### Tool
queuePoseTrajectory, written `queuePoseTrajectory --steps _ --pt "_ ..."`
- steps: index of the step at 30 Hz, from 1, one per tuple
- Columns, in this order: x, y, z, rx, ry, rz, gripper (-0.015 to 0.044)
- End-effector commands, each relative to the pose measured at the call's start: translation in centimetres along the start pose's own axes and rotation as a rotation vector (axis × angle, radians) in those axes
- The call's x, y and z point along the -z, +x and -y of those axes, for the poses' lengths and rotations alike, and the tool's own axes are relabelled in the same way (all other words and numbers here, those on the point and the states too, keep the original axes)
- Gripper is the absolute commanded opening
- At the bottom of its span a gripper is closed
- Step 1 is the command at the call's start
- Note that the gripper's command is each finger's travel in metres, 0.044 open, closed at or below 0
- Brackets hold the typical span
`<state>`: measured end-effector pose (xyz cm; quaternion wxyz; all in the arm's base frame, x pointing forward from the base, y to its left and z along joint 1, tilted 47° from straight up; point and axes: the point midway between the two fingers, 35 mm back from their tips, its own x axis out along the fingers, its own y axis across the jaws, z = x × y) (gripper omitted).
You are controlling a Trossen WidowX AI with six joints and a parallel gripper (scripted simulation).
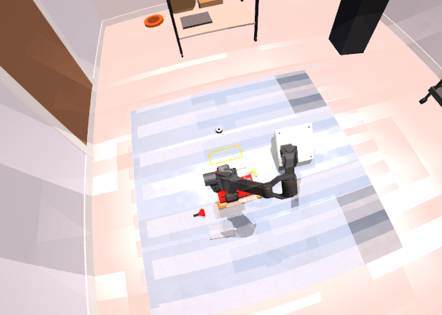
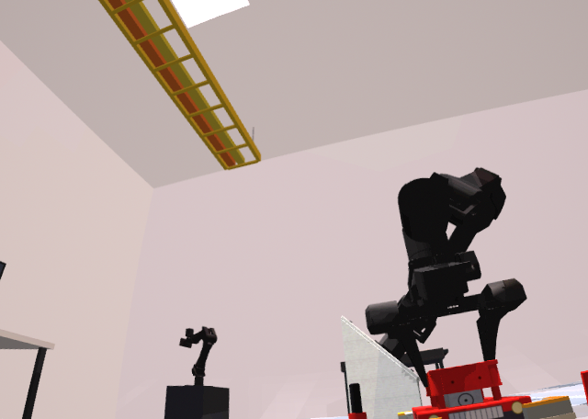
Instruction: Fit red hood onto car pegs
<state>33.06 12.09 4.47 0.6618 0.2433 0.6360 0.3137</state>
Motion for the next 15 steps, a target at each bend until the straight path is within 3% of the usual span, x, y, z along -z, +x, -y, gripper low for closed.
queuePoseTrajectory --steps 1,15 --pt "-0.04 -0.02 -0.06 0.000 -0.001 0.000 0.0000" --pt "-0.04 -0.51 -0.04 0.000 -0.001 0.000 0.0000"
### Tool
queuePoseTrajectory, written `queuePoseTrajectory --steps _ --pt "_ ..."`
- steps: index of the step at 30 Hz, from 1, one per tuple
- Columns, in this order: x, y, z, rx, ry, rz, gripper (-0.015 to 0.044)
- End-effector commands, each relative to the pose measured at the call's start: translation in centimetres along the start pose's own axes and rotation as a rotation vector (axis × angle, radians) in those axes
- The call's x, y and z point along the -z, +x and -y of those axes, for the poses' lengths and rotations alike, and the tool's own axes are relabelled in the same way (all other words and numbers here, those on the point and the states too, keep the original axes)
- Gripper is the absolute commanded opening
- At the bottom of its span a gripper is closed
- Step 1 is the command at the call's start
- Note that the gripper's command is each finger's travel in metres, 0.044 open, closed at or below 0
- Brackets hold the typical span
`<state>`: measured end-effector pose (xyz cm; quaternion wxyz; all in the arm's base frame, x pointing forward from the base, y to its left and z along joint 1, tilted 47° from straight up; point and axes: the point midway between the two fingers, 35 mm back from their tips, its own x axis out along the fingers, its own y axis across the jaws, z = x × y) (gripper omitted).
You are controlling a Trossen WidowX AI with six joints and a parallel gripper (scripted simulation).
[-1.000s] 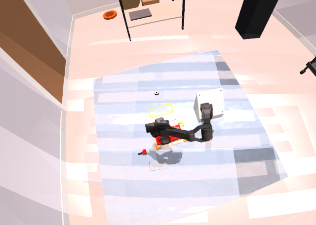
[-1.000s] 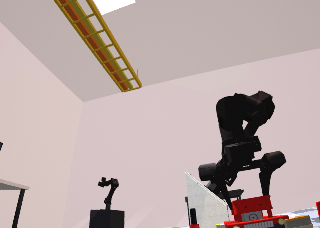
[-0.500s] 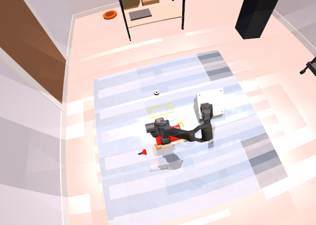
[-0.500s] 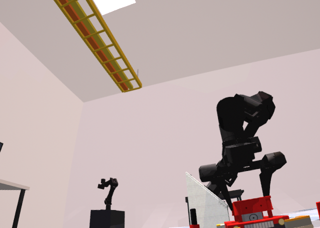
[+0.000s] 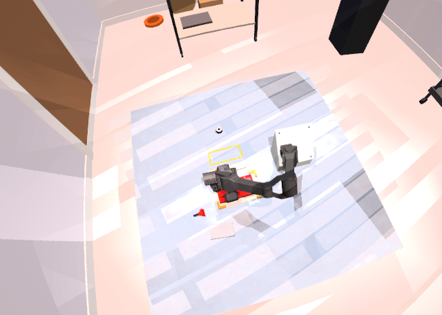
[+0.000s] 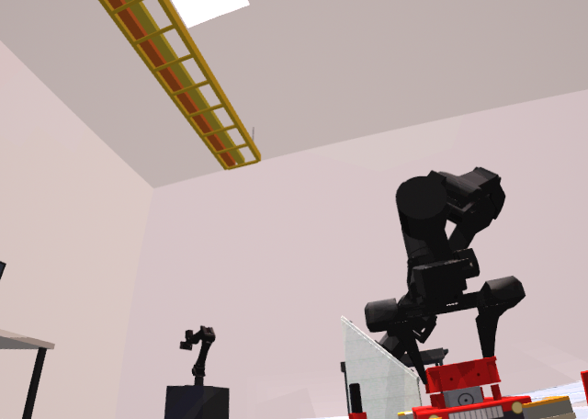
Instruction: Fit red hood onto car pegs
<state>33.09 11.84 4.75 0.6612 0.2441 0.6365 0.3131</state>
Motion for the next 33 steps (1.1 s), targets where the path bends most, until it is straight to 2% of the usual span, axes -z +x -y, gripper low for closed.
queuePoseTrajectory --steps 1,33 --pt "-0.02 -0.12 -0.01 0.000 -0.004 0.000 0.0000" --pt "0.06 0.75 -0.06 -0.001 -0.003 0.002 0.0000"
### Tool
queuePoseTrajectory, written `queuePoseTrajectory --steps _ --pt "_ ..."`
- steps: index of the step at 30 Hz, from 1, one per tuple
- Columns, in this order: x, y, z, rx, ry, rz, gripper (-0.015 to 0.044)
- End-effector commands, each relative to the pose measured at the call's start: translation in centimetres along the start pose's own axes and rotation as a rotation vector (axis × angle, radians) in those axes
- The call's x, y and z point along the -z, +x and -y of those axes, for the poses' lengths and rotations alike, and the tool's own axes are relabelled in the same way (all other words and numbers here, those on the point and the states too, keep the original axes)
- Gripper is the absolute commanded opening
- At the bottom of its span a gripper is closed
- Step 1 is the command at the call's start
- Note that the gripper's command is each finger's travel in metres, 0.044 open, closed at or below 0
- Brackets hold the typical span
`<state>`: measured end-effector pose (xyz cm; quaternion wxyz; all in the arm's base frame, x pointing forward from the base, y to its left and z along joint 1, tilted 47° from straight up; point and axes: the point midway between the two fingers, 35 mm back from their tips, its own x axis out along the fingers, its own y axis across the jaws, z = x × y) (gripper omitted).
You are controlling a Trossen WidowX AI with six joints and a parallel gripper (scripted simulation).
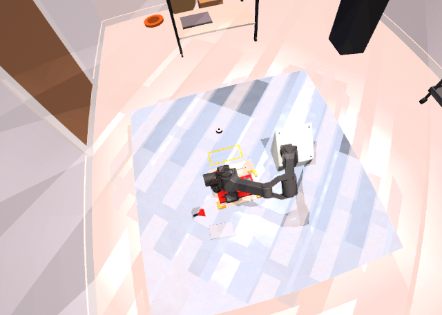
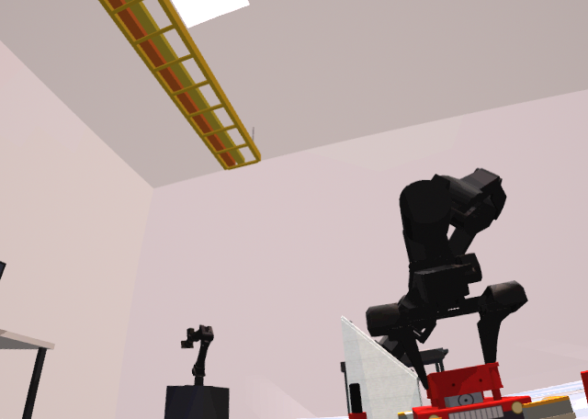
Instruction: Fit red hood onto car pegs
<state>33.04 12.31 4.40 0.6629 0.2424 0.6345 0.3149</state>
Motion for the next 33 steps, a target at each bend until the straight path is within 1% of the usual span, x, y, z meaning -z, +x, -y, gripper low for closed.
queuePoseTrajectory --steps 1,22,33 --pt "0.03 0.21 0.01 -0.001 0.004 -0.001 0.0000" --pt "0.02 0.62 -0.01 -0.001 0.000 0.000 0.0000" --pt "0.02 0.69 -0.01 -0.001 0.000 0.000 0.0289"
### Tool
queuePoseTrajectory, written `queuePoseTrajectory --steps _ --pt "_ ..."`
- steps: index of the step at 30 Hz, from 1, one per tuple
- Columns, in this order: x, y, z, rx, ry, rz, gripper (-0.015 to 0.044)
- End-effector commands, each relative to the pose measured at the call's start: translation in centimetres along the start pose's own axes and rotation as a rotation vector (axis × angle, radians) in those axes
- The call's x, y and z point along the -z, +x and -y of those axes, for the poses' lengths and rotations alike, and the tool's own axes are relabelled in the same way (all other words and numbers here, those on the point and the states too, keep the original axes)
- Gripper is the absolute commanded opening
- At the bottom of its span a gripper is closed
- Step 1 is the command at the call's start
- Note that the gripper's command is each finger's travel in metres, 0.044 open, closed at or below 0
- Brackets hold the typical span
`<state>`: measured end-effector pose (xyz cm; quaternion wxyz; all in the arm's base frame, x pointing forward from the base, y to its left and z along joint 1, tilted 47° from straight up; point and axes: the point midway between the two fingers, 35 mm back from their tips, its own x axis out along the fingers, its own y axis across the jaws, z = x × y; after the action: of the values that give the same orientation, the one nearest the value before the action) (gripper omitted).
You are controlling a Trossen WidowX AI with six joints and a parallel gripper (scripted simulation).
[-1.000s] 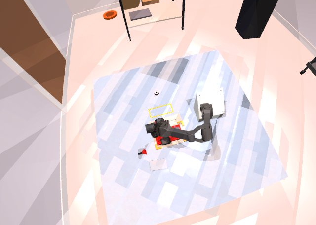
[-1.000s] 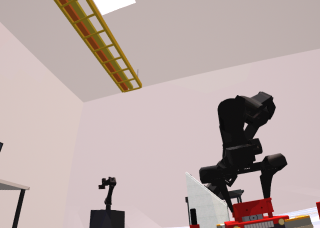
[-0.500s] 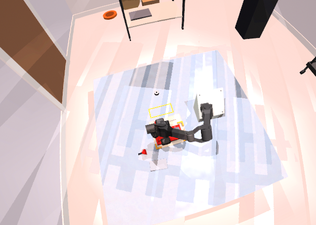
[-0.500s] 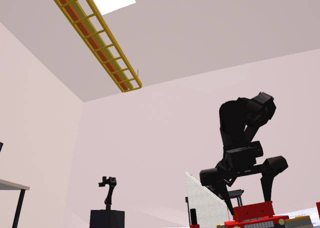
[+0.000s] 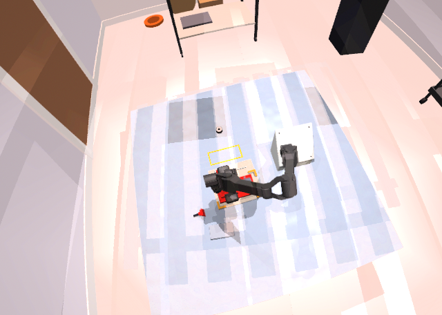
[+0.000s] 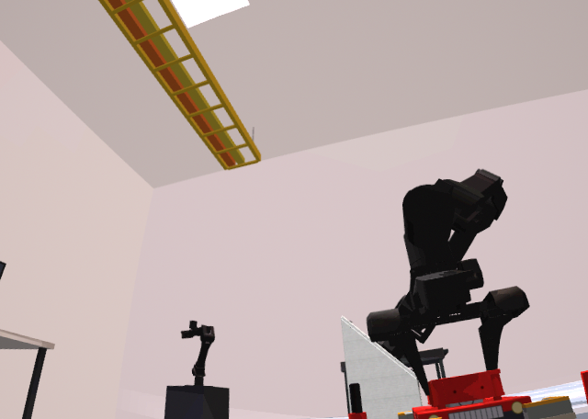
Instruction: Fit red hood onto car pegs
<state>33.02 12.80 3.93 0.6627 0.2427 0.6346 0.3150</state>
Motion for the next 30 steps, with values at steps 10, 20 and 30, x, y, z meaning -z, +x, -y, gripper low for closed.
queuePoseTrajectory --steps 10,20,30 --pt "0.0 -0.2 0.0 0.000 0.000 0.000 0.0440" --pt "-0.1 -7.0 0.1 0.002 0.000 -0.009 0.0440" --pt "-0.1 -7.0 0.1 0.002 0.000 -0.009 0.0440"
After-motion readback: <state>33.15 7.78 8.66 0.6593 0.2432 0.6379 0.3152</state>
